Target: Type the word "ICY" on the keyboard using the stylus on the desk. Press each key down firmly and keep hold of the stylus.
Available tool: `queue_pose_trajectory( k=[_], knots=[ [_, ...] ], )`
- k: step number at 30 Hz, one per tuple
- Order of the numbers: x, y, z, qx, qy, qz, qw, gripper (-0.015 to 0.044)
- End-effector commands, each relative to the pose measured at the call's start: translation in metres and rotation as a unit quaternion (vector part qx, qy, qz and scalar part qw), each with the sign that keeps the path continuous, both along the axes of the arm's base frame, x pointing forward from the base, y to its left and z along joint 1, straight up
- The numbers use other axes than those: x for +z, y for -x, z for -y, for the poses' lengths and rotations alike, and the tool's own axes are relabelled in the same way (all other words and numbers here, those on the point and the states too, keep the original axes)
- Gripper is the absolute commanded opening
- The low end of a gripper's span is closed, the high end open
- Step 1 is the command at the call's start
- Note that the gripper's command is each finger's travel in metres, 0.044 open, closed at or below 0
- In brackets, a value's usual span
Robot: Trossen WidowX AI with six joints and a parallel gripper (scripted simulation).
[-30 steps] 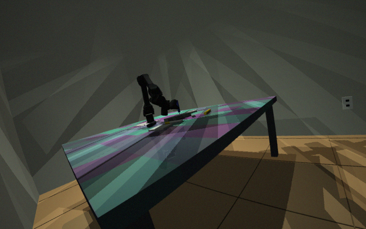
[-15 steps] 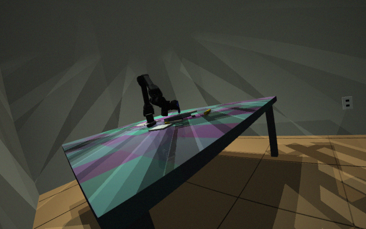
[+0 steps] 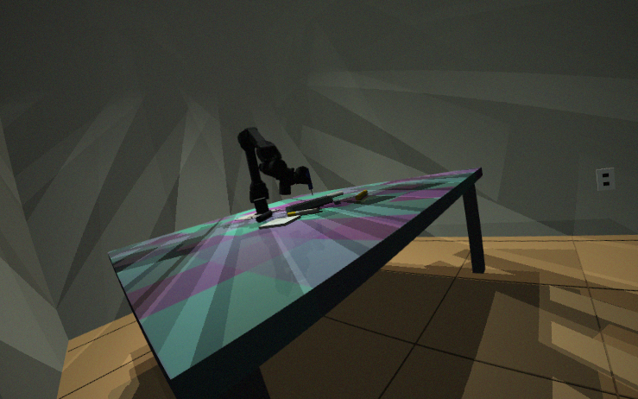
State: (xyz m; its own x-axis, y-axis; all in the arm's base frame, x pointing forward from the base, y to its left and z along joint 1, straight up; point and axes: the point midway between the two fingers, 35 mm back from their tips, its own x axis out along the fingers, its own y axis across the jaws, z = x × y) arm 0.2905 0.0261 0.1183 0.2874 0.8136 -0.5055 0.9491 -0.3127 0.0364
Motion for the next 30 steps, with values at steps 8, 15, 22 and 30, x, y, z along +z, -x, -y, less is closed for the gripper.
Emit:
queue_pose_trajectory(
  k=[8,15,22,30],
  knots=[
    [0.003,0.001,0.0,0.0,-0.001,-0.002,1.0,0.0064],
    [0.007,-0.018,-0.001,0.0,-0.001,-0.001,1.0,0.0],
    [0.011,-0.039,-0.002,-0.001,-0.002,0.0,1.0,0.0],
    [-0.006,-0.039,-0.002,-0.001,-0.002,0.0,1.0,0.0]
  ],
)
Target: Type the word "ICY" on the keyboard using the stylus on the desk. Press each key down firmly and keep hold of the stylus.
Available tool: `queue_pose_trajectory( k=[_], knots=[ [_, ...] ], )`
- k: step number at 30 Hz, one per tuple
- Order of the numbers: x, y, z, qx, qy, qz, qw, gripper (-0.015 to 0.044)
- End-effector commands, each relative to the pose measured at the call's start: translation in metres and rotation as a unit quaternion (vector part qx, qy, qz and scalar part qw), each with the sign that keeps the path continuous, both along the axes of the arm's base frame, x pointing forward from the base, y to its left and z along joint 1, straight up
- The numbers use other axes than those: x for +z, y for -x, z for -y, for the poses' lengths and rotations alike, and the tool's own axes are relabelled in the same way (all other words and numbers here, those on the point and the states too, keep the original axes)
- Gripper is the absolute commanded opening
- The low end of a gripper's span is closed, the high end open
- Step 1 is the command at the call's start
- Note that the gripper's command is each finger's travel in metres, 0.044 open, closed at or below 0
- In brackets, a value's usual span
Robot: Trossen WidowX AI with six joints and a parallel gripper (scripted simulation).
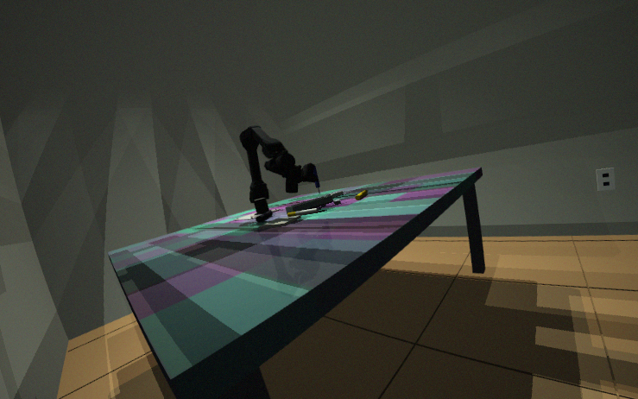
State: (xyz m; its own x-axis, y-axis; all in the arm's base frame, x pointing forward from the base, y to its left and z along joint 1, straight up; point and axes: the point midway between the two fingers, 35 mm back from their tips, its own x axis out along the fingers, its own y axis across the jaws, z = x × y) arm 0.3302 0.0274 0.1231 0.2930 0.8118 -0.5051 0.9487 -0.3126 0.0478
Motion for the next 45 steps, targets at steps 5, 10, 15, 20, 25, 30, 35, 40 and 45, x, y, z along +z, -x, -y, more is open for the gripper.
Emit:
queue_pose_trajectory(
  k=[5,10,15,20,25,30,35,40,45],
  knots=[
    [-0.014,0.001,-0.001,-0.001,-0.004,-0.006,1.0,0.0],
    [-0.017,0.0,-0.001,-0.001,-0.004,-0.006,1.0,0.0081],
    [-0.018,0.0,-0.001,-0.001,-0.004,-0.006,1.0,0.0081],
    [-0.021,0.0,0.0,-0.001,-0.004,-0.006,1.0,0.0081],
    [-0.024,0.0,0.0,-0.001,-0.004,-0.006,1.0,0.0081],
    [-0.027,-0.001,0.0,-0.001,-0.004,-0.006,1.0,0.0081],
    [-0.028,-0.001,0.0,-0.001,-0.004,-0.006,1.0,0.0081],
    [-0.031,-0.001,0.0,-0.001,-0.004,-0.006,1.0,0.0081],
    [-0.033,-0.001,0.0,-0.001,-0.004,-0.006,1.0,0.0081]
  ],
)
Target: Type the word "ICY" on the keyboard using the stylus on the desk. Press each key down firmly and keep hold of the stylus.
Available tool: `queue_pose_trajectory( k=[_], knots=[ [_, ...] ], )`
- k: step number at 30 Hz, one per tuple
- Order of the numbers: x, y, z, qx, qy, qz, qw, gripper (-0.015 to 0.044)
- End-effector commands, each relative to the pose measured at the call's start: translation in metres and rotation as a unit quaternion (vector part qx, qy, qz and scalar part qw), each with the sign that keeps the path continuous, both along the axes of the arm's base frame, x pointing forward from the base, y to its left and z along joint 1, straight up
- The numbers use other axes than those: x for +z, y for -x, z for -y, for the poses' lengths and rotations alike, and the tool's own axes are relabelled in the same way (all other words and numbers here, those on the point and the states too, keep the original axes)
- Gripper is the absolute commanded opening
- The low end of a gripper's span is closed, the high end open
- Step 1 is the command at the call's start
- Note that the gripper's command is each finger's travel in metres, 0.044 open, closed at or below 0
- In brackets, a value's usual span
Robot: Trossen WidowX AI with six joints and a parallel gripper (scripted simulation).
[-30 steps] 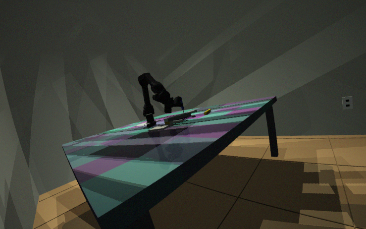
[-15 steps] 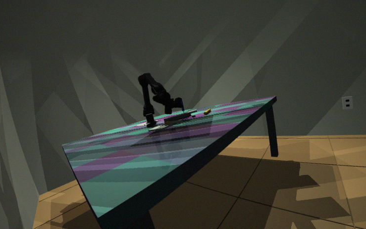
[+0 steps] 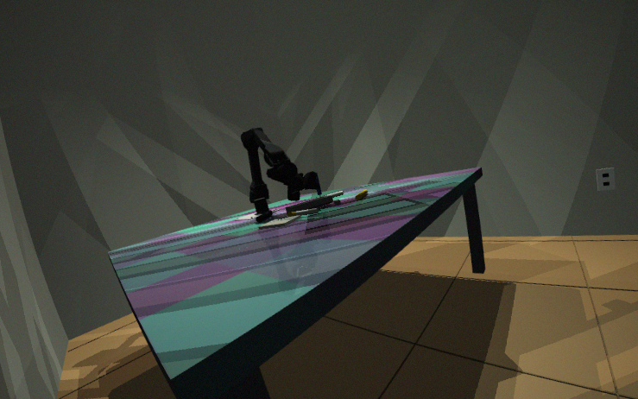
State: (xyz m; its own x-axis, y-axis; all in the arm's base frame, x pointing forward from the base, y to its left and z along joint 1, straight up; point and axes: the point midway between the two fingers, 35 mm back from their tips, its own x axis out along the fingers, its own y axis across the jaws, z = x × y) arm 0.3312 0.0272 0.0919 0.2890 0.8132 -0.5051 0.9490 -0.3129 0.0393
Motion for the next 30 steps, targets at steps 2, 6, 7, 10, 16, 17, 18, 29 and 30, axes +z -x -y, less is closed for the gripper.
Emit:
queue_pose_trajectory(
  k=[2,6,7,10,16,17,18,29,30],
  knots=[
    [-0.003,0.0,0.0,-0.001,-0.003,-0.002,1.0,0.0081],
    [-0.004,0.0,0.0,-0.001,-0.003,-0.002,1.0,0.0081],
    [-0.005,0.0,0.0,-0.001,-0.003,-0.002,1.0,0.0081],
    [-0.003,0.0,0.0,-0.001,-0.003,-0.002,1.0,0.0081],
    [-0.002,0.0,0.0,-0.001,-0.003,-0.002,1.0,0.0081],
    [0.001,0.0,0.0,-0.001,-0.003,-0.002,1.0,0.0081],
    [0.004,0.0,0.0,-0.001,-0.003,-0.002,1.0,0.0081],
    [0.034,0.001,-0.001,-0.001,-0.003,-0.002,1.0,0.0081],
    [0.034,0.001,-0.001,-0.001,-0.003,-0.002,1.0,0.0081]
  ],
)
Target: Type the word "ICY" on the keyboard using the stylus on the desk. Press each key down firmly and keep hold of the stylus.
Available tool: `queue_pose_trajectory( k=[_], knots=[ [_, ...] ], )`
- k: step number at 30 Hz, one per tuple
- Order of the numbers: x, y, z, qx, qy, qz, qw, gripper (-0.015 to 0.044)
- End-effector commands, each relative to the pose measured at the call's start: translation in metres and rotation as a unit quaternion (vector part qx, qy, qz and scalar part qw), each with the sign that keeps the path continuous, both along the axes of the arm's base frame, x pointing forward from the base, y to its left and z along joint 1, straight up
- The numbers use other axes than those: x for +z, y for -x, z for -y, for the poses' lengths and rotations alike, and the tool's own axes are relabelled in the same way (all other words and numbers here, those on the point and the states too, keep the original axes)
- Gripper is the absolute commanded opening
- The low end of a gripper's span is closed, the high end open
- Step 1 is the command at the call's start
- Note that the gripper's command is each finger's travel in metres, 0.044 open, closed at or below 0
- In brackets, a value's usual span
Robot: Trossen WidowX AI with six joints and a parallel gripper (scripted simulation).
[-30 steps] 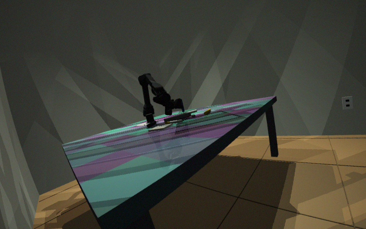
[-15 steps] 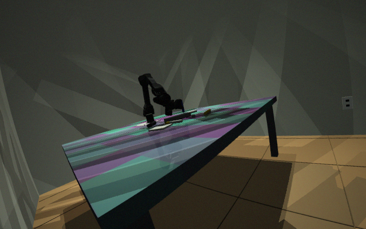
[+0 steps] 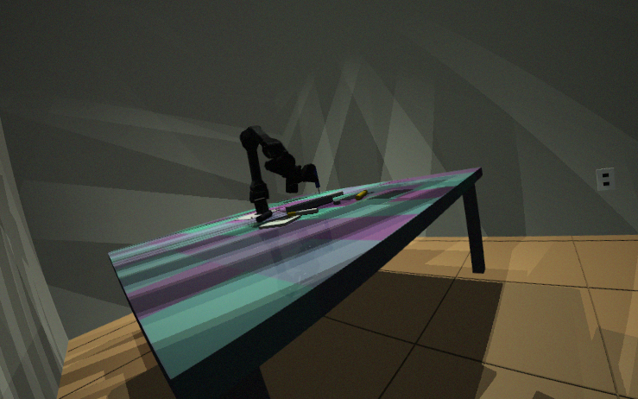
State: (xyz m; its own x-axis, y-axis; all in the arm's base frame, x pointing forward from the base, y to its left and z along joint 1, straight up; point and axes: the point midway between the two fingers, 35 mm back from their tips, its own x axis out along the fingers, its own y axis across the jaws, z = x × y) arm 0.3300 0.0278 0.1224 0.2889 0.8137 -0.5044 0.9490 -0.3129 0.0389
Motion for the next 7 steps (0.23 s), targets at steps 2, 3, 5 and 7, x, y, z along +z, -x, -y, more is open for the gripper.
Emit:
queue_pose_trajectory(
  k=[2,3,5,7],
  knots=[
    [0.0036,0.0,-0.0004,-0.001,-0.002,-0.001,1.0,0.0081],
    [0.0007,0.0003,-0.0001,0.0,0.0,-0.001,1.0,0.0084],
    [0.0007,0.0003,-0.0001,0.0,0.0,-0.001,1.0,0.0081],
    [0.0007,0.0003,-0.0001,0.0,0.0,-0.001,1.0,0.0081]
  ],
)
